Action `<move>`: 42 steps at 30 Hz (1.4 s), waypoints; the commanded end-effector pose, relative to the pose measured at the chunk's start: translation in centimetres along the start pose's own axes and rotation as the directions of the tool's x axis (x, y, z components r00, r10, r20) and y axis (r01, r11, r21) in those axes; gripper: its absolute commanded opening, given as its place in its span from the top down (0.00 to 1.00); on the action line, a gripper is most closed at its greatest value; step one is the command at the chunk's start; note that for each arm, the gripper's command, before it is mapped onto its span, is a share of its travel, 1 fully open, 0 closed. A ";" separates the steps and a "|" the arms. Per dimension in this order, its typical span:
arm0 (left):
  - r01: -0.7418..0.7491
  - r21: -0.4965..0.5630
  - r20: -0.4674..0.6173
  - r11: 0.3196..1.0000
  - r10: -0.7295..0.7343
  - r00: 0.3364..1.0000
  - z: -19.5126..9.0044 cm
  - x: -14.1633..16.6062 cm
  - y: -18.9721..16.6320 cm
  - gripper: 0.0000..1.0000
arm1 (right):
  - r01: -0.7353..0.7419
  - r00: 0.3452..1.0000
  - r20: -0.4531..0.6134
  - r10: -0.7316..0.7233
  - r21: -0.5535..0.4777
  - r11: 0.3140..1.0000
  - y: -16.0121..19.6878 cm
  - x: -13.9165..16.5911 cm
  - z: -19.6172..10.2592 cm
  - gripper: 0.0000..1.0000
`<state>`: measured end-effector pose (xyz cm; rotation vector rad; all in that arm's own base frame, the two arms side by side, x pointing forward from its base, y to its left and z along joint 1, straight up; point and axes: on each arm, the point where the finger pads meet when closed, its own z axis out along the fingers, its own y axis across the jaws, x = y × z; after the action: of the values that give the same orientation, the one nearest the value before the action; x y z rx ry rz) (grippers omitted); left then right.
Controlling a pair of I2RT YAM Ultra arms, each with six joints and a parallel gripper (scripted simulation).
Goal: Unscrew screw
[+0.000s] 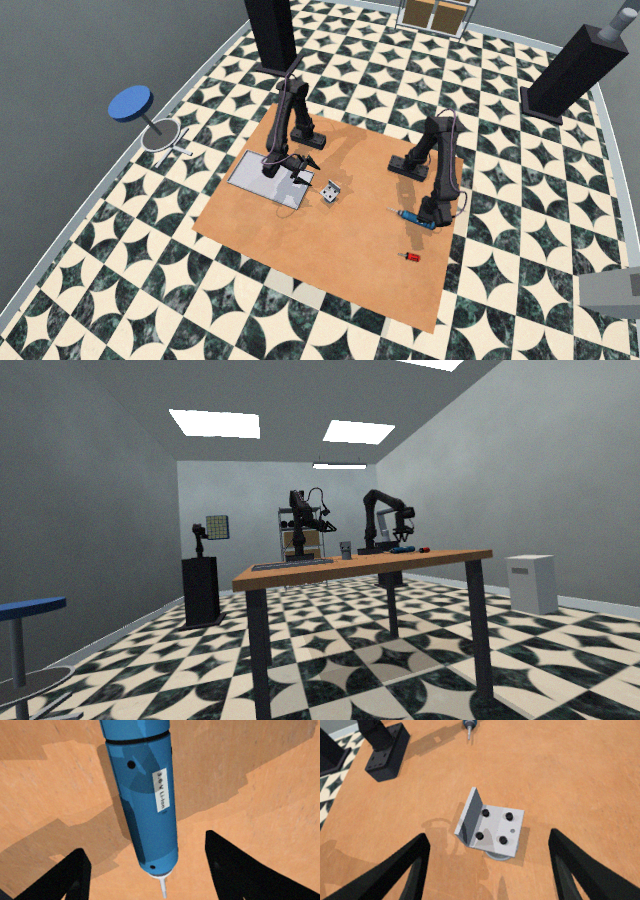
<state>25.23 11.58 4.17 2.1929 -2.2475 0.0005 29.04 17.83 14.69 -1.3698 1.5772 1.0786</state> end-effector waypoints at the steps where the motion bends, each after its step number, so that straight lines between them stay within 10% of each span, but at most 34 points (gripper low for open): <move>1: -0.024 0.054 0.044 0.998 0.022 0.999 -1.5 -0.5 -1.4 0.35 | 0.130 0.987 0.101 -0.125 -0.051 0.990 1.2 -1.2 1.2 0.14; 42: -0.024 0.054 0.044 0.998 0.022 0.999 -1.5 -0.5 -1.4 0.35 | 0.135 0.984 0.120 -0.129 -0.043 0.990 0.6 1.8 1.7 0.14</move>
<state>25.23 11.58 4.17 2.1929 -2.2475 0.0005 28.43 18.76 12.90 -1.4165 1.3813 1.0853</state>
